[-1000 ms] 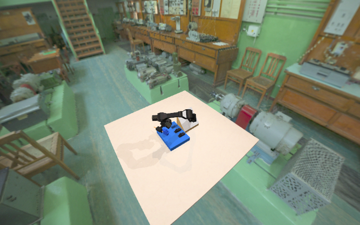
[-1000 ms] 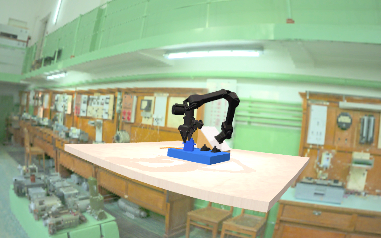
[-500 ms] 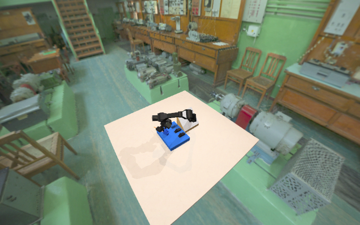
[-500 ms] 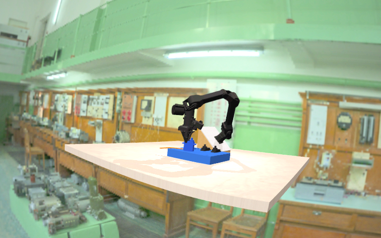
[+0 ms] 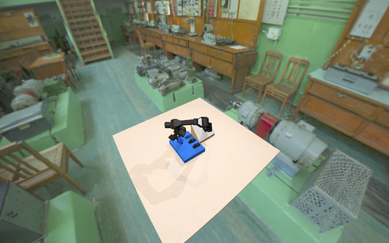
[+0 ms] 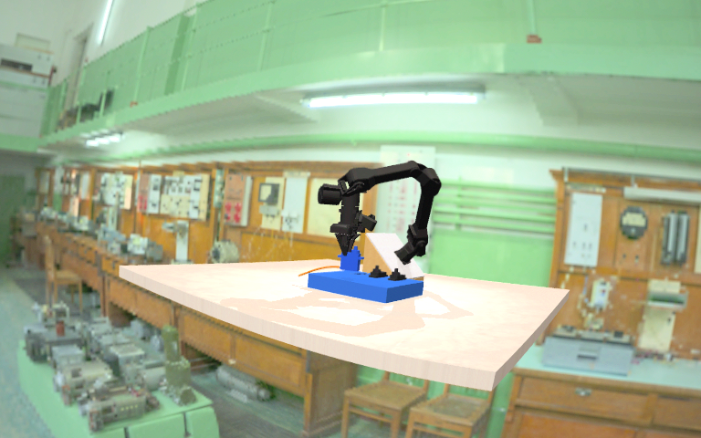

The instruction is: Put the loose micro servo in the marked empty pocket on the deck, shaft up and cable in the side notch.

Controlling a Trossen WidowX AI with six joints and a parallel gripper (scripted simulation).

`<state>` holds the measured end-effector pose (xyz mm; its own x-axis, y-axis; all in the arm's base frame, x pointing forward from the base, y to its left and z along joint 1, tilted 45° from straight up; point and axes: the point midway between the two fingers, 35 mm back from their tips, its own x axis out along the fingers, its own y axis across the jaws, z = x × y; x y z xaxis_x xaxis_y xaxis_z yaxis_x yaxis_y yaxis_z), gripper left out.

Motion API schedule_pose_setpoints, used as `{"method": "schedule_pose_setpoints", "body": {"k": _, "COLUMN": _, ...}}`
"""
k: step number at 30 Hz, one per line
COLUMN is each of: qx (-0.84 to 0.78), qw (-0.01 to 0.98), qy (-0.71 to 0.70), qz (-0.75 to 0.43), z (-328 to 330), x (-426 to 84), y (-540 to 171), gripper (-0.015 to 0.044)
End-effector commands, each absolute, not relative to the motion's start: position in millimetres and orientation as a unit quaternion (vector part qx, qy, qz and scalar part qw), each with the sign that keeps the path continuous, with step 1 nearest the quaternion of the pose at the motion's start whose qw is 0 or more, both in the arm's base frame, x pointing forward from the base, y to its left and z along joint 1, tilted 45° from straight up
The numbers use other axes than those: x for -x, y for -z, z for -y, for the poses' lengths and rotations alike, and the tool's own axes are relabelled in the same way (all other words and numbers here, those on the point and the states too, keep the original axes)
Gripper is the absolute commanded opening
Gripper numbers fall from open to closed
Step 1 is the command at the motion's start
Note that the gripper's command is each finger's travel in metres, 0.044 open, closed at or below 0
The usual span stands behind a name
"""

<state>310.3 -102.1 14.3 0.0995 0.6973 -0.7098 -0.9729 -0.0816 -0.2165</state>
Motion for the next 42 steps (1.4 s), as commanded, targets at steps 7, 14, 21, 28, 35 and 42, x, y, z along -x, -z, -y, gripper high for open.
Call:
{"method": "schedule_pose_setpoints", "body": {"k": 7, "qx": 0.364, "qw": 0.649, "qy": -0.64, "qz": -0.192, "z": 105.3, "x": -308.4, "y": -19.4, "gripper": 0.0}}
{"method": "schedule_pose_setpoints", "body": {"k": 14, "qx": 0.364, "qw": 0.649, "qy": -0.64, "qz": -0.192, "z": 106.1, "x": -299.2, "y": -17.2, "gripper": 0.0}}
{"method": "schedule_pose_setpoints", "body": {"k": 21, "qx": 0.364, "qw": 0.648, "qy": -0.64, "qz": -0.193, "z": 108.7, "x": -279.5, "y": -11.6, "gripper": 0.0}}
{"method": "schedule_pose_setpoints", "body": {"k": 28, "qx": 0.364, "qw": 0.648, "qy": -0.64, "qz": -0.193, "z": 119.8, "x": -277.7, "y": -0.8, "gripper": 0.0}}
{"method": "schedule_pose_setpoints", "body": {"k": 35, "qx": 0.325, "qw": 0.668, "qy": -0.628, "qz": -0.23, "z": 119.9, "x": -277.7, "y": -0.8, "gripper": 0.0}}
{"method": "schedule_pose_setpoints", "body": {"k": 42, "qx": 0.242, "qw": 0.703, "qy": -0.596, "qz": -0.304, "z": 119.9, "x": -277.7, "y": -0.8, "gripper": 0.0}}
